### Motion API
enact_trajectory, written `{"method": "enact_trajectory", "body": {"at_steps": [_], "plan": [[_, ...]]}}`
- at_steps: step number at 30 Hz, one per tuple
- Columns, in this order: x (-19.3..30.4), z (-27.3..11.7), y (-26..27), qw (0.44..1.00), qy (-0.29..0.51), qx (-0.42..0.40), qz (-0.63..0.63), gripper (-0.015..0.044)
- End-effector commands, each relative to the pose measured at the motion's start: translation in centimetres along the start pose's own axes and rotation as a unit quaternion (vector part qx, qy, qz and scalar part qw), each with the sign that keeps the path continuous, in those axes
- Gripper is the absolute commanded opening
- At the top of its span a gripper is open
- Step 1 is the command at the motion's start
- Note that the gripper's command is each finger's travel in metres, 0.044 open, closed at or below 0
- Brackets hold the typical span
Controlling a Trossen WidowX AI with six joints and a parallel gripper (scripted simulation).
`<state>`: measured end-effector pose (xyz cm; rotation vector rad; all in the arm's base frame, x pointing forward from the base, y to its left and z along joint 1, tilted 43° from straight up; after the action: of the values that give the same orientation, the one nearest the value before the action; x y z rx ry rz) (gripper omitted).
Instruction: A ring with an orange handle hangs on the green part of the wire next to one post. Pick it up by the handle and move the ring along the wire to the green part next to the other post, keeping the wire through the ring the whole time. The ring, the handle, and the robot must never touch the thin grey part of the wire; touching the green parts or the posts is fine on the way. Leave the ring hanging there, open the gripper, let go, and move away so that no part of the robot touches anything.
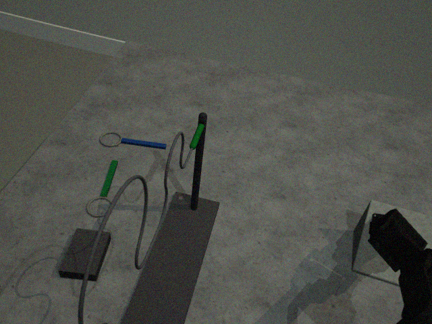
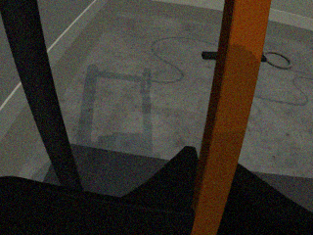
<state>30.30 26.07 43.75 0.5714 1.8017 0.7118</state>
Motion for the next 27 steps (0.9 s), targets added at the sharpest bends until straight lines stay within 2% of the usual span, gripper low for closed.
{"method": "enact_trajectory", "body": {"at_steps": [1, 16, 27], "plan": [[-1.1, -1.2, -0.2, 1.0, 0.025, -0.003, 0.005, -0.015], [-1.4, -1.6, -2.8, 0.997, 0.041, 0.028, -0.051, -0.015], [-1.8, -1.8, -5.3, 0.987, 0.038, 0.073, -0.138, -0.015]]}}
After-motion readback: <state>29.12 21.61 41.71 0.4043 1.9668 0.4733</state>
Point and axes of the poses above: the point midway between the two fingers, 35 mm back from their tips, its own z axis out along the fingers, its own y axis across the jaws, x = y × z, the point moved 7 cm from there along -z, back along the fingers, and after that the axes turned 2 degrees about z, right-handed, at the moved point
